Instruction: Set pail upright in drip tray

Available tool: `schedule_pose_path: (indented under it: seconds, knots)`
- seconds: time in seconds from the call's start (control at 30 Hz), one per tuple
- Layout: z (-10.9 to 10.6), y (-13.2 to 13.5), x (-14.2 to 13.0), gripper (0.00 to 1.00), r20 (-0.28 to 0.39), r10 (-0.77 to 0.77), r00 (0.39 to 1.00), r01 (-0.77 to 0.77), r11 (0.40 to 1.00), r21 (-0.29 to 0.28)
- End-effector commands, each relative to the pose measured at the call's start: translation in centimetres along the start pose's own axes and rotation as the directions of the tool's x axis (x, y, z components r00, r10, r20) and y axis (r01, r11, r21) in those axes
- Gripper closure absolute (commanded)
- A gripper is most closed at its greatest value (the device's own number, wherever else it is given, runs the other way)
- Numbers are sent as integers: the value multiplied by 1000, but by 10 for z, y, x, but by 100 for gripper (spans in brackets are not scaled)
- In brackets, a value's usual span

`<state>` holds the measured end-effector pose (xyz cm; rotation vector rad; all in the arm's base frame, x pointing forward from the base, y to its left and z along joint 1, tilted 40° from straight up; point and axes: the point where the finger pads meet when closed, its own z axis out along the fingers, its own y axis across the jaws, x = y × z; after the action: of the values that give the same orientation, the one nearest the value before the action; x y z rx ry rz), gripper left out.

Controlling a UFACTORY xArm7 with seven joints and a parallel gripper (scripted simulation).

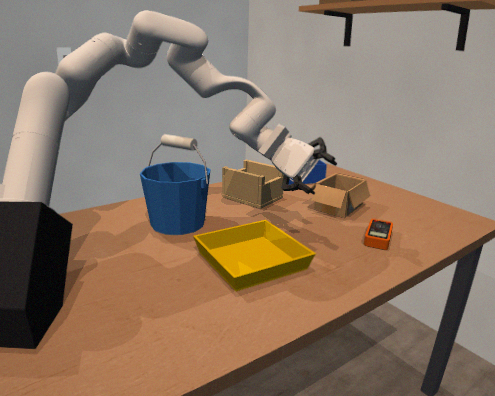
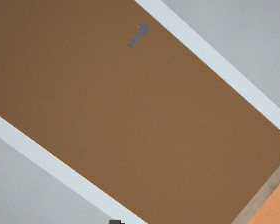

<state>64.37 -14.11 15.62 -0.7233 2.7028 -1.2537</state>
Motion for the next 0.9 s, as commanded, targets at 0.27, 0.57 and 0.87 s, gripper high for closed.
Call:
schedule_pose_path:
  seconds: [0.27,0.57,0.87]
  knots:
    - [0,-3,1,0,-1,5,1000,-5,1000,2]
    - [0,-3,1,0,-1,5,1000,-5,1000,2]
    - [-26,-12,43,0,-61,227,972,-233,966,-115]
